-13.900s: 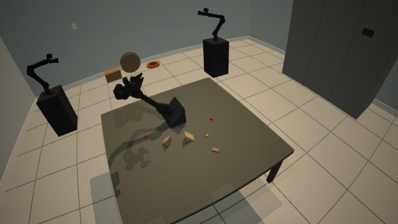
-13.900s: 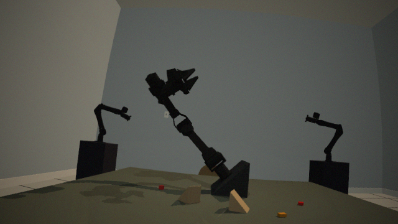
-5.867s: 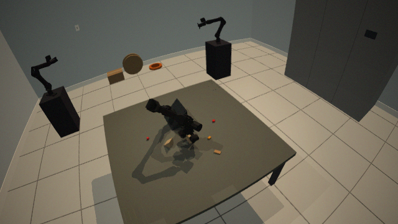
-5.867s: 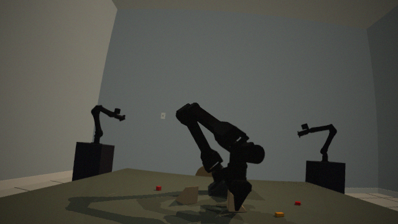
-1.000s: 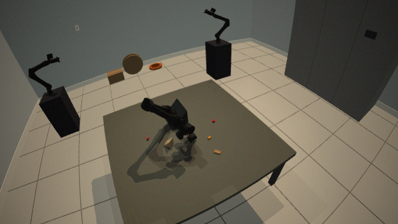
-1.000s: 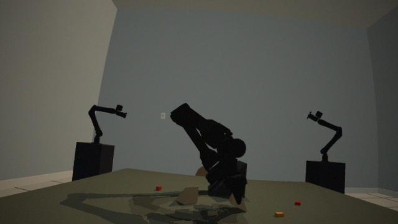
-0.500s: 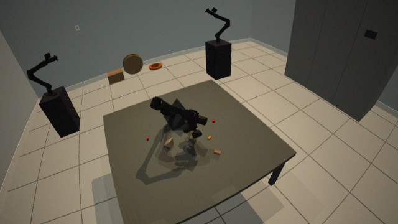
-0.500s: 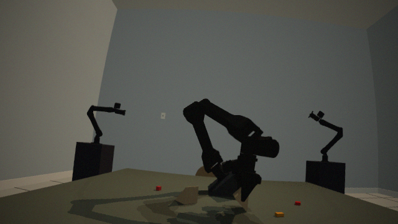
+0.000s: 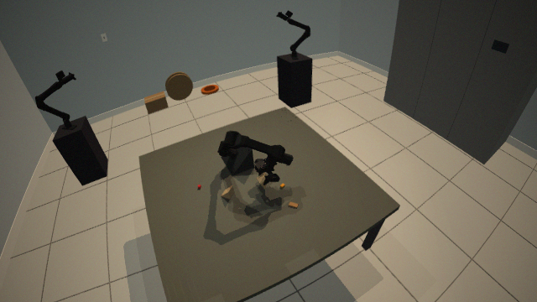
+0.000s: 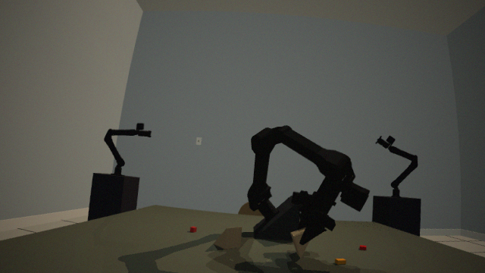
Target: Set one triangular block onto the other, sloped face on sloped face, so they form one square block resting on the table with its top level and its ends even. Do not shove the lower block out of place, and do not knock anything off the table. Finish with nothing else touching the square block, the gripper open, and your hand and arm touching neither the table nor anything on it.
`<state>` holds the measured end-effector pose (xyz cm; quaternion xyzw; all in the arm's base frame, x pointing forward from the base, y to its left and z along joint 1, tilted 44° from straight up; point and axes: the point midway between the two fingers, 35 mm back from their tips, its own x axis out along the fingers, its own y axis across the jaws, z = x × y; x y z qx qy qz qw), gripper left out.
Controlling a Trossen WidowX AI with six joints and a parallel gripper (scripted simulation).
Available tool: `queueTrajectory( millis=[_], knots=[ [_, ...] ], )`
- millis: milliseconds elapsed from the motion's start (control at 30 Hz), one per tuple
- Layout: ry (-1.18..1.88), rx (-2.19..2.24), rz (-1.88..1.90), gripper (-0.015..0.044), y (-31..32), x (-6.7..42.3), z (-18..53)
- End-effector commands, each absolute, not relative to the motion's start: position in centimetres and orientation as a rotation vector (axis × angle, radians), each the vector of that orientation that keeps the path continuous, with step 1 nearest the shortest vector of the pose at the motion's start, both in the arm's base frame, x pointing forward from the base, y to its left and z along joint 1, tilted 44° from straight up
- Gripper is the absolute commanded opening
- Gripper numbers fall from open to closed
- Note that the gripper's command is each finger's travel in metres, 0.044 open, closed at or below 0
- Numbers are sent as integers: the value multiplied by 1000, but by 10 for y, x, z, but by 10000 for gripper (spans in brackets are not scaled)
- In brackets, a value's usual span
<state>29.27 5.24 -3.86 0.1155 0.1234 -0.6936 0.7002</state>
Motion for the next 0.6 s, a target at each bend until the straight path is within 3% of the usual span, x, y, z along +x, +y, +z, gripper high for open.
queueTrajectory(
  millis=[0, 67, 567],
  knots=[
    [208, 205, -1538, 0, 59, 295, -44],
    [206, 203, -1537, 0, 61, 295, -45],
    [238, 215, -1542, 394, 56, 293, -42]
  ],
)
